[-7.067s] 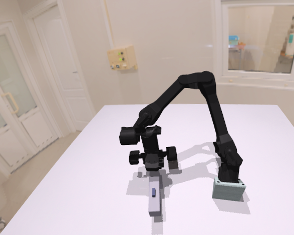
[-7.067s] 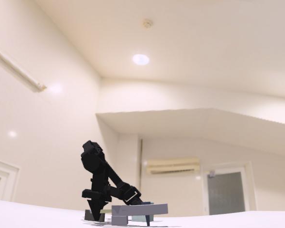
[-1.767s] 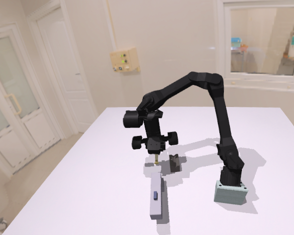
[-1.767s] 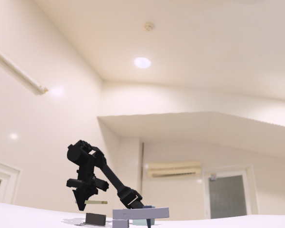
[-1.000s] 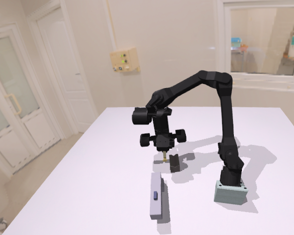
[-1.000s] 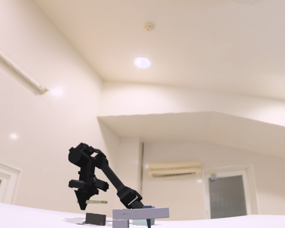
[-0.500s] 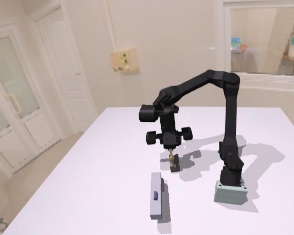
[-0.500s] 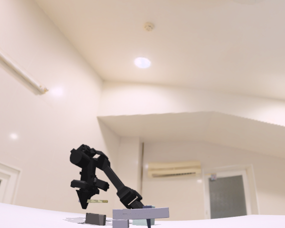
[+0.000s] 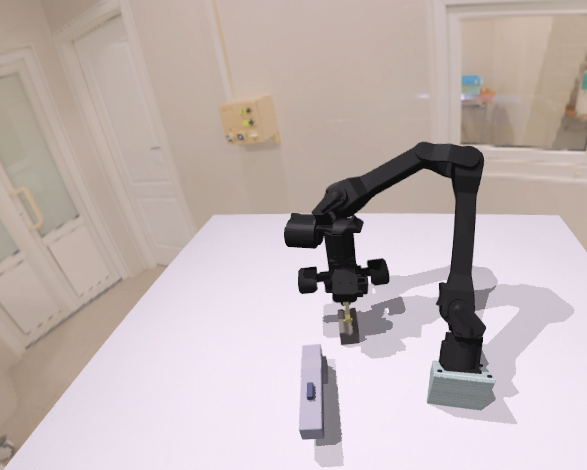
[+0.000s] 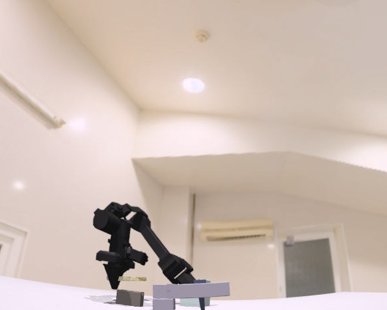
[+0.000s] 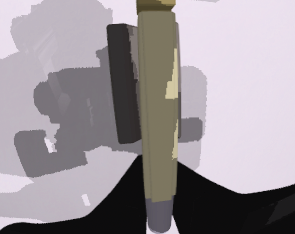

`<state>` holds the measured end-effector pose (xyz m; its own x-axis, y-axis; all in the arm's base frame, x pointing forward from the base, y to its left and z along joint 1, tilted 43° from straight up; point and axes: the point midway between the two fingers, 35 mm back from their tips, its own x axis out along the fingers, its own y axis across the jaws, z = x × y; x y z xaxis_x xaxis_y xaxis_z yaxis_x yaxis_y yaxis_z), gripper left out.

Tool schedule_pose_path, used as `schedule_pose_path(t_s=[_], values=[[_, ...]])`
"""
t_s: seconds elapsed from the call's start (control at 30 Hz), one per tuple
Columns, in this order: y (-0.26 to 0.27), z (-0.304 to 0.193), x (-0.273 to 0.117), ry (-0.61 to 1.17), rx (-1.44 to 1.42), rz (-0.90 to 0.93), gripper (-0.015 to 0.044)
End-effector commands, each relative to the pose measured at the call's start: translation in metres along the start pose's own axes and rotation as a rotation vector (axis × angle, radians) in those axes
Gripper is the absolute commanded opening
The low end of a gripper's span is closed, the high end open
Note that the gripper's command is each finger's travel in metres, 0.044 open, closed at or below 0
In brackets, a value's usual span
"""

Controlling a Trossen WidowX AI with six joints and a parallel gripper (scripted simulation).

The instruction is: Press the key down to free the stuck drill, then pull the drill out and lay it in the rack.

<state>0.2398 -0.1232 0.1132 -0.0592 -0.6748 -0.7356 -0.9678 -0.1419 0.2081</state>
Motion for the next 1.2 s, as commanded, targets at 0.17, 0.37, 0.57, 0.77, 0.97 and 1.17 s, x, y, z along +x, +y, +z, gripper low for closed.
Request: schedule_pose_path(t_s=[0.17, 0.37, 0.57, 0.77, 0.97, 1.17], values=[[0.000, 0.000, 0.008, 0.003, -0.004, -0.001, 0.0000], [0.000, 0.000, 0.016, 0.003, -0.004, -0.001, 0.0000], [0.000, 0.000, 0.023, 0.004, -0.004, -0.001, 0.0000], [0.000, -0.001, 0.031, 0.004, -0.004, -0.001, 0.0000], [0.000, -0.001, 0.031, 0.004, 0.001, -0.001, 0.0079], [0.000, -0.001, 0.031, 0.004, 0.001, -0.001, 0.0236]])
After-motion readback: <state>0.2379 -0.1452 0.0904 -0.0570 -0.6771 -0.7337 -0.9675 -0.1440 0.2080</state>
